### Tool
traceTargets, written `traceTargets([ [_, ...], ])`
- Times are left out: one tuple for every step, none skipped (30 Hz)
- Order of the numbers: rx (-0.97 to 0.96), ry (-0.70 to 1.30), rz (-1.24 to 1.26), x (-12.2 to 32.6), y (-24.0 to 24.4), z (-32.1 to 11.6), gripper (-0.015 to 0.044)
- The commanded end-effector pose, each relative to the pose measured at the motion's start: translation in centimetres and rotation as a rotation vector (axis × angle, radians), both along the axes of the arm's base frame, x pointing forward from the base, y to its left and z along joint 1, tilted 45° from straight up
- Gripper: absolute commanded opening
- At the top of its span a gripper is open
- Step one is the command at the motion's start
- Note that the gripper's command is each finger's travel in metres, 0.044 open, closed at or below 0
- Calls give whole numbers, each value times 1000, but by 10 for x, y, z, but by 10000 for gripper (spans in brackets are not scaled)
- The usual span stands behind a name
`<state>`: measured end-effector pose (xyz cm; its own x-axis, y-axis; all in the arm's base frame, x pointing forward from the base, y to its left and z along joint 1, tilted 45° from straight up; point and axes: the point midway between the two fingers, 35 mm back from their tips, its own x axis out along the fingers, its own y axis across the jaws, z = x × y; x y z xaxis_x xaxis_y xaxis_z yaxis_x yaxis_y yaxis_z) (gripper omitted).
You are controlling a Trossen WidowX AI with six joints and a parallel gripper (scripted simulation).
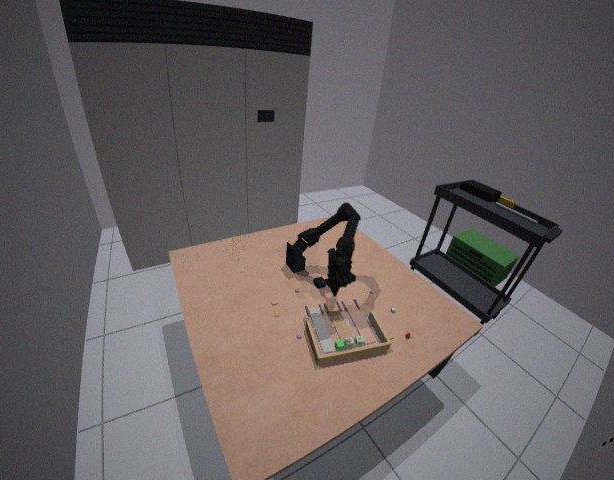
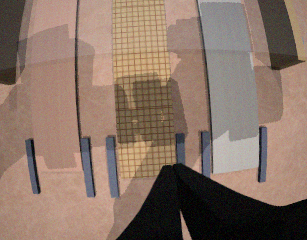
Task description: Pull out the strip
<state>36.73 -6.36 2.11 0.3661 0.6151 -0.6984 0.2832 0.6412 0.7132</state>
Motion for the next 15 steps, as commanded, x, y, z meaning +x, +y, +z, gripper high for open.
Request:
traceTargets([
  [60,218,156,7,28,-14,0],
  [60,218,156,7,28,-14,0],
  [60,218,156,8,29,-13,0],
  [60,218,156,9,29,-13,0],
  [60,218,156,9,29,-13,0],
  [60,218,156,9,29,-13,0],
  [60,218,156,9,29,-13,0],
  [60,218,156,9,29,-13,0],
  [60,218,156,9,29,-13,0],
  [60,218,156,9,29,-13,0],
  [60,218,156,9,29,-13,0],
  [60,218,156,9,30,-14,0],
  [59,218,156,9,30,-15,0],
  [59,218,156,10,31,-16,0],
  [59,218,156,10,33,-17,0],
])
